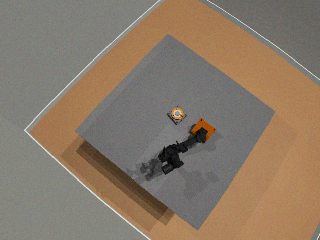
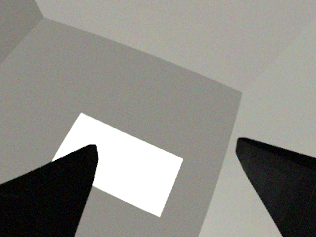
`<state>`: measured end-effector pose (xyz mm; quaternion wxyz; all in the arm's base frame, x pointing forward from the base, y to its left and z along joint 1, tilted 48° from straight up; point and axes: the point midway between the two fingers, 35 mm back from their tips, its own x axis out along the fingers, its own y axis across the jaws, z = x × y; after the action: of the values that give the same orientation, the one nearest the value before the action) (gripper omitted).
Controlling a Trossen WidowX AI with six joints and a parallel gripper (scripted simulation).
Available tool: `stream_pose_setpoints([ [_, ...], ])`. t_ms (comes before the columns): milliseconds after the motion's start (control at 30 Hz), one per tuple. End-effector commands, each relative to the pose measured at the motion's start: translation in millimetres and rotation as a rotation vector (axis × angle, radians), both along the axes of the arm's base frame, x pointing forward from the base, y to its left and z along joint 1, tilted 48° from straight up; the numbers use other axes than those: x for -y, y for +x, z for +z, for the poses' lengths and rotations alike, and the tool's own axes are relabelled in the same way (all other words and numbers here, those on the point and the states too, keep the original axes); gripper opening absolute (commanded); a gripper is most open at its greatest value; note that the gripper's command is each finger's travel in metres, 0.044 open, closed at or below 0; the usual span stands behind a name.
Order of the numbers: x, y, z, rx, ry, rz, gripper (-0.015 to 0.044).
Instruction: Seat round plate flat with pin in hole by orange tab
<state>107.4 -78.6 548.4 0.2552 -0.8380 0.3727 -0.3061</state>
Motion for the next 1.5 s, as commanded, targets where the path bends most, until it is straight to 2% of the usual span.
stream_pose_setpoints([
  [0,3.0,-2.2,-0.6,0.013,0.014,0.008,0.0374],
  [133,67.7,-33.3,-24.9,0.254,0.31,0.15,0.0269],
  [233,102.4,-38.7,-46.2,0.363,0.482,0.214,0.019],
  [333,125.7,-40.8,-58.0,0.411,0.548,0.213,0.0111],
  [467,185.9,-18.7,-128.6,0.57,0.964,0.299,0.0006],
  [600,199.9,-5.3,-158.0,0.663,1.144,0.284,0.0],
  [733,219.7,39.7,-240.8,0.7,1.555,0.262,0.0],
  [833,218.6,56.2,-269.9,0.699,1.697,0.233,0.0],
  [1033,178.7,112.6,-379.8,0.613,2.22,-0.01,0.0],
  [1100,171.1,117.7,-391.9,0.59,2.274,-0.047,0.0],
  [1300,85.9,138.6,-486.4,0.295,2.654,-0.481,0.0],
  [1367,74.9,138.1,-495.3,0.253,2.683,-0.543,0.0],
  [1467,25.0,128.6,-529.1,0.048,2.768,-0.84,0.0],
])
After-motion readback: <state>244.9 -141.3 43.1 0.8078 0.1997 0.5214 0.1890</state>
